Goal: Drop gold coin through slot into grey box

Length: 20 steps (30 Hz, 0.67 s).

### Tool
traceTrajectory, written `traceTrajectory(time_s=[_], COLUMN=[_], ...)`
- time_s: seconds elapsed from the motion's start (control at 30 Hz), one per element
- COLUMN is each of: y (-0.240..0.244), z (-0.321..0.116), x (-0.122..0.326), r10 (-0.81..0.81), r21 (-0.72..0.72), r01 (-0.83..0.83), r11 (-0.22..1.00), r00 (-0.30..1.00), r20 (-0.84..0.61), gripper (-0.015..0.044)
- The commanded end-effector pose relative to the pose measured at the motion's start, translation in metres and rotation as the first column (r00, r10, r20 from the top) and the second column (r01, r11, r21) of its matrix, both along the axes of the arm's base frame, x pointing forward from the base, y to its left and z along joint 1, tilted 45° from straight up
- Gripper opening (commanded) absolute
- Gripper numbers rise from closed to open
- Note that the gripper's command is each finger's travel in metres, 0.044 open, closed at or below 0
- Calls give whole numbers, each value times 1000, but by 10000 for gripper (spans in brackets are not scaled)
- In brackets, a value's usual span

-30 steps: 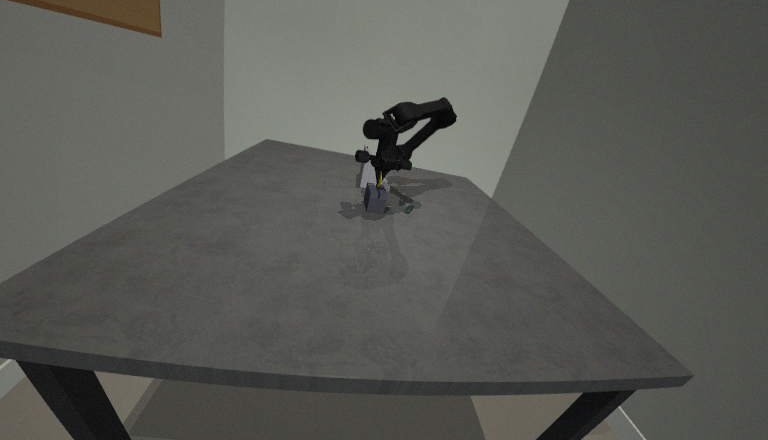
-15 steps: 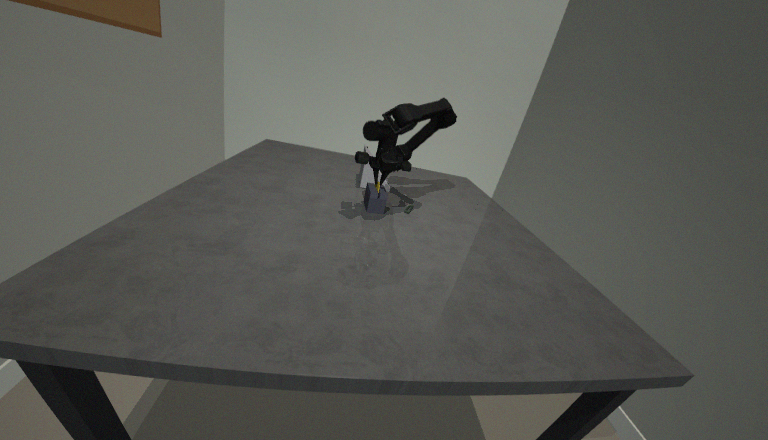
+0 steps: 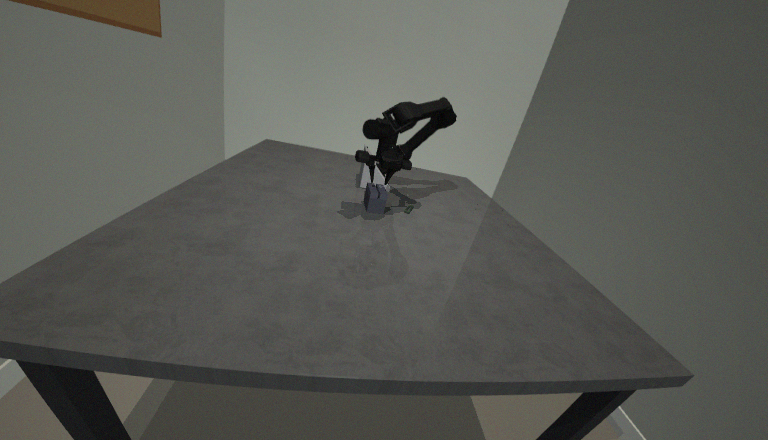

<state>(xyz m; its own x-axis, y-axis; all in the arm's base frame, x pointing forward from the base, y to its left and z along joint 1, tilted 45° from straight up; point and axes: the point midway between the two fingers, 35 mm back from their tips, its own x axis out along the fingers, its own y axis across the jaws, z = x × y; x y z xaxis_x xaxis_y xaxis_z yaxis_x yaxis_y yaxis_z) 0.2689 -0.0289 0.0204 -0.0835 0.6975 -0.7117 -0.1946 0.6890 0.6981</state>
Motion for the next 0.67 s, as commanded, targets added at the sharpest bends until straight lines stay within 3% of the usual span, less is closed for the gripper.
traceTrajectory(time_s=[0.0, 0.17, 0.27, 0.63], y=[-9, -25, -40, -40], z=[8, 25, 41, 41], x=[1, 2, 2, 2], r10=[4, 0, -3, -3], r21=[-6, -4, 0, 0], r01=[-4, 0, 3, 3], r11=[1000, 1000, 1000, 1000], r00=[1000, 1000, 1000, 1000], r20=[4, 4, 3, 3], gripper=[318, 440, 440, 440])
